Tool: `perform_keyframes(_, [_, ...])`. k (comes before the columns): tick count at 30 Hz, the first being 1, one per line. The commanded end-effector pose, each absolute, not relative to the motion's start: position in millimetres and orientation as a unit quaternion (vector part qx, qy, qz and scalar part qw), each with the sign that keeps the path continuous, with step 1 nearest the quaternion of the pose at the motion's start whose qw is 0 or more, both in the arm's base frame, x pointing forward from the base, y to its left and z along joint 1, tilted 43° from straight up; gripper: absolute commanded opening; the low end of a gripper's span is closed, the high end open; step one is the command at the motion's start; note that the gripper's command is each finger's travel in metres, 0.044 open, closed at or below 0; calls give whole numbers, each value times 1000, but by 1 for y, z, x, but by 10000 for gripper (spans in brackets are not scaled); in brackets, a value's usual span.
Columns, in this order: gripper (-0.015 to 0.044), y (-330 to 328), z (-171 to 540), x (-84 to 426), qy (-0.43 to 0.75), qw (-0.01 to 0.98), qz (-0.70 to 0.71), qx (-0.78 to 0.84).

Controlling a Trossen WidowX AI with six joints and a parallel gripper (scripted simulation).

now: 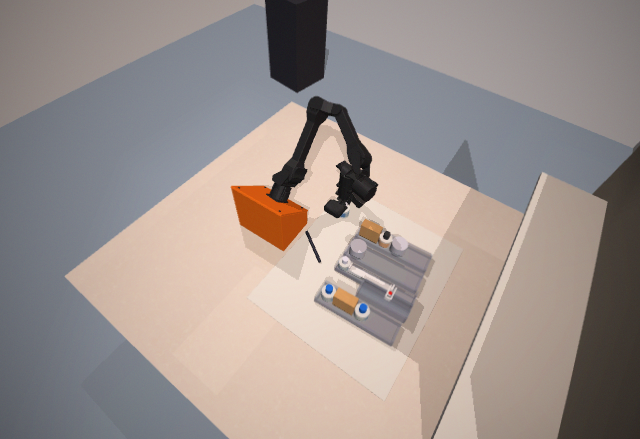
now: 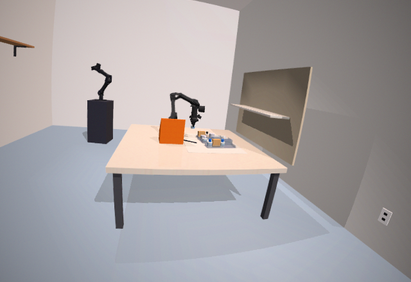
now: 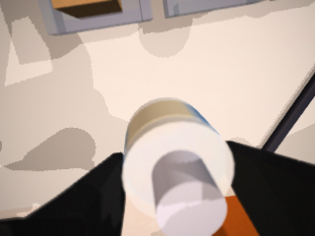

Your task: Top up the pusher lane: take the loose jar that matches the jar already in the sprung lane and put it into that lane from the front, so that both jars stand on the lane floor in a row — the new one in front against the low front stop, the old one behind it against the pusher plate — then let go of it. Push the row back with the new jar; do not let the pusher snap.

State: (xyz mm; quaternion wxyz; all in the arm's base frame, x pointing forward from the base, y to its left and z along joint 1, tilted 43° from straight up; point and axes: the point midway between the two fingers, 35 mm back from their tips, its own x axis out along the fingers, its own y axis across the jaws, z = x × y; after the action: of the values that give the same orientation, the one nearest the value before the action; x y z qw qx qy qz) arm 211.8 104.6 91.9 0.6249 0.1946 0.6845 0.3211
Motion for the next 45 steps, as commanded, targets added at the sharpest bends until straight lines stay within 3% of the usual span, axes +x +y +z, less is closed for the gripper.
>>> perform_keyframes(1, [0, 101, 89, 215, 685, 625, 323, 190])
perform_keyframes(24, [0, 68, 4, 266, 674, 633, 338, 175])
perform_keyframes(45, [0, 66, -56, 273, 672, 633, 348, 165])
